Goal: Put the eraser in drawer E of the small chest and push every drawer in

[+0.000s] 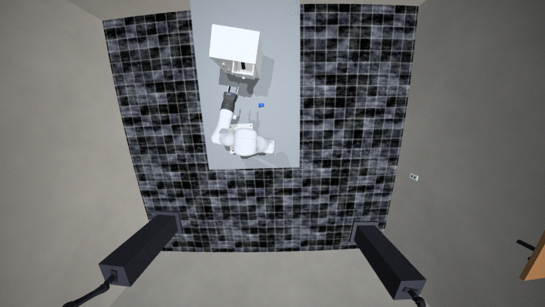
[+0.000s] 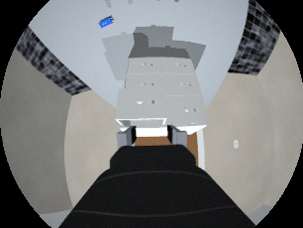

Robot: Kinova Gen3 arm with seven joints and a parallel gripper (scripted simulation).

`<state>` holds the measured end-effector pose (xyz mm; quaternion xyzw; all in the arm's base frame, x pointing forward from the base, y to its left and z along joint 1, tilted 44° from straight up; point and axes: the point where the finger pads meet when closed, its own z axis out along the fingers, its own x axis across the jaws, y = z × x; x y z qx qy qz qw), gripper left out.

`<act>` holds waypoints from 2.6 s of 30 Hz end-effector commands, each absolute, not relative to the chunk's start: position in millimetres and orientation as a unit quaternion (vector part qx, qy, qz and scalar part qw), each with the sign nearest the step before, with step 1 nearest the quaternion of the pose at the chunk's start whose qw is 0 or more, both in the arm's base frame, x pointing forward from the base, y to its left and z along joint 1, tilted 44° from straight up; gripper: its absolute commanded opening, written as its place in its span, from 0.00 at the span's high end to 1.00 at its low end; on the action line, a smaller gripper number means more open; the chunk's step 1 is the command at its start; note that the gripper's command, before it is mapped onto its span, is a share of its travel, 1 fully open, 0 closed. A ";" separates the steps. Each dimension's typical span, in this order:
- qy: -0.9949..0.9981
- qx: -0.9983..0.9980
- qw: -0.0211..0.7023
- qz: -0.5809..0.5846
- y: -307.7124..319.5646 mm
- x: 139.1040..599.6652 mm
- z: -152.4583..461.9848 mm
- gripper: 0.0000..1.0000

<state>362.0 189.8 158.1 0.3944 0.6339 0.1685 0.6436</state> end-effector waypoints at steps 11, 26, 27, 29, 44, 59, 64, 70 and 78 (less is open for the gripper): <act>0.635 0.394 0.643 0.169 191.8 360.4 158.1 0.00; 0.643 0.426 0.622 0.136 193.4 360.6 159.6 0.00; 0.644 0.431 0.618 0.131 193.4 360.5 160.3 0.00; 0.646 0.442 0.611 0.120 194.3 360.6 161.1 0.00; 0.656 0.539 0.528 0.009 202.7 359.8 169.4 0.00; 0.646 0.644 0.386 -0.139 212.6 356.1 180.0 0.00; 0.636 0.667 0.344 -0.180 215.5 356.0 183.1 0.00; 0.625 0.683 0.313 -0.210 217.3 356.0 185.3 0.00; 0.622 0.689 0.299 -0.222 218.2 355.9 186.3 0.00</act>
